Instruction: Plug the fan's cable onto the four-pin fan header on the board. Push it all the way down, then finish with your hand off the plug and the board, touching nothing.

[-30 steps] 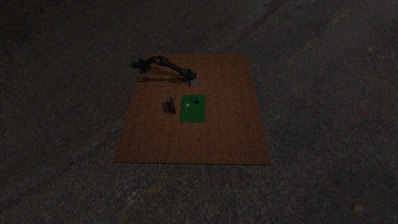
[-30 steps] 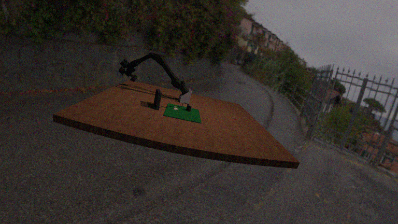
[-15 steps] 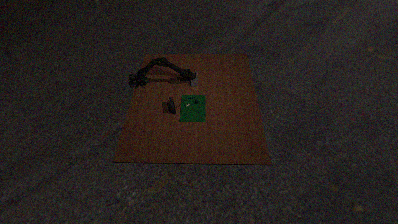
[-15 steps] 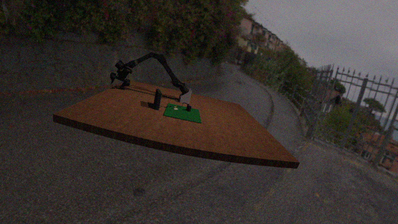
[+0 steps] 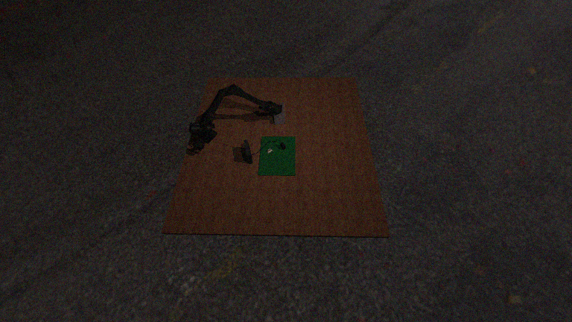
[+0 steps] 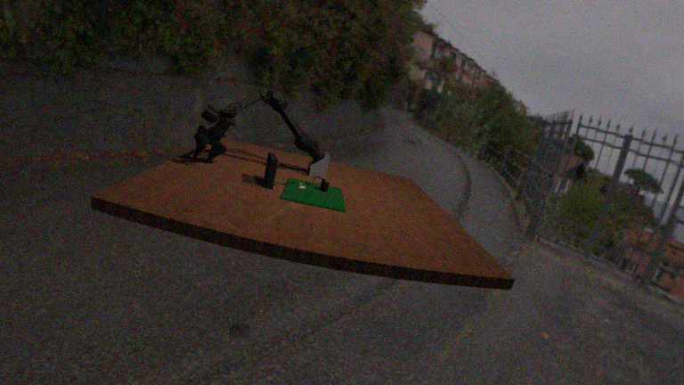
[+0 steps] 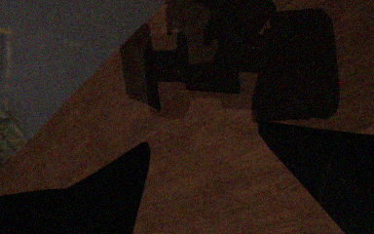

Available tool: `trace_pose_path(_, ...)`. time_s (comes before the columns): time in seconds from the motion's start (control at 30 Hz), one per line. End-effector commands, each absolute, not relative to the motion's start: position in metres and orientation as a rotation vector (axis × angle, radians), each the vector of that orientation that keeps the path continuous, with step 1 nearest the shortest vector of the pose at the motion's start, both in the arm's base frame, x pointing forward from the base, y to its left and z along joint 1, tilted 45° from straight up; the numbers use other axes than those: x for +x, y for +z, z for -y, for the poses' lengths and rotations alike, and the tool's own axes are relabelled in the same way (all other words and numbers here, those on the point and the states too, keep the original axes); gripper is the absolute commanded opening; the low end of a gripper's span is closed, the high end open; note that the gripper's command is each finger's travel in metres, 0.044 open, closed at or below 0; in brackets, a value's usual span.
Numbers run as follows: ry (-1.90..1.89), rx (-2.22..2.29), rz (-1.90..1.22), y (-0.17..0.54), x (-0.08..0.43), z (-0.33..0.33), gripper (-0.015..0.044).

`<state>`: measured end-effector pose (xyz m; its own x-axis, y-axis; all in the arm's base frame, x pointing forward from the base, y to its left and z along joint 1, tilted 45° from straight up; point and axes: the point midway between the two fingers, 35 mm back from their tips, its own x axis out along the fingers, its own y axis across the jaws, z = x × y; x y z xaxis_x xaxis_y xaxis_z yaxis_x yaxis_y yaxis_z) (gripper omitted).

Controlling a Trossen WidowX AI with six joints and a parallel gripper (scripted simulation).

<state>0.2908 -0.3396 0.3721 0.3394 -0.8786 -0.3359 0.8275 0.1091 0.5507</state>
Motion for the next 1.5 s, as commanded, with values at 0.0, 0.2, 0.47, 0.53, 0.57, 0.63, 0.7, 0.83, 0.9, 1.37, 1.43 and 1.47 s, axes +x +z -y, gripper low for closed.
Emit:
trace_pose_path(0.0,-1.146,0.677,-0.072,0.352,0.331,0.304,0.044)
trace_pose_path(0.2,-0.968,0.547,-0.286,0.32,0.384,0.238,0.044)
trace_pose_path(0.47,-0.74,0.36,-0.544,0.268,0.434,0.137,0.044)
trace_pose_path(0.53,-0.687,0.309,-0.606,0.253,0.443,0.109,0.044)
trace_pose_path(0.57,-0.66,0.283,-0.636,0.246,0.446,0.095,0.044)
trace_pose_path(0.63,-0.607,0.227,-0.694,0.232,0.451,0.066,0.044)
trace_pose_path(0.7,-0.534,0.193,-0.718,0.228,0.455,0.038,0.044)
trace_pose_path(0.83,-0.413,0.136,-0.776,0.227,0.446,0.002,0.044)
trace_pose_path(0.9,-0.381,0.09,-0.833,0.217,0.438,-0.011,0.044)
trace_pose_path(1.37,-0.159,-0.705,-1.395,0.097,0.32,-0.127,0.044)
trace_pose_path(1.43,-0.119,-0.904,-1.462,0.086,0.293,-0.138,0.044)
trace_pose_path(1.47,-0.1,-1.006,-1.488,0.083,0.281,-0.143,0.044)
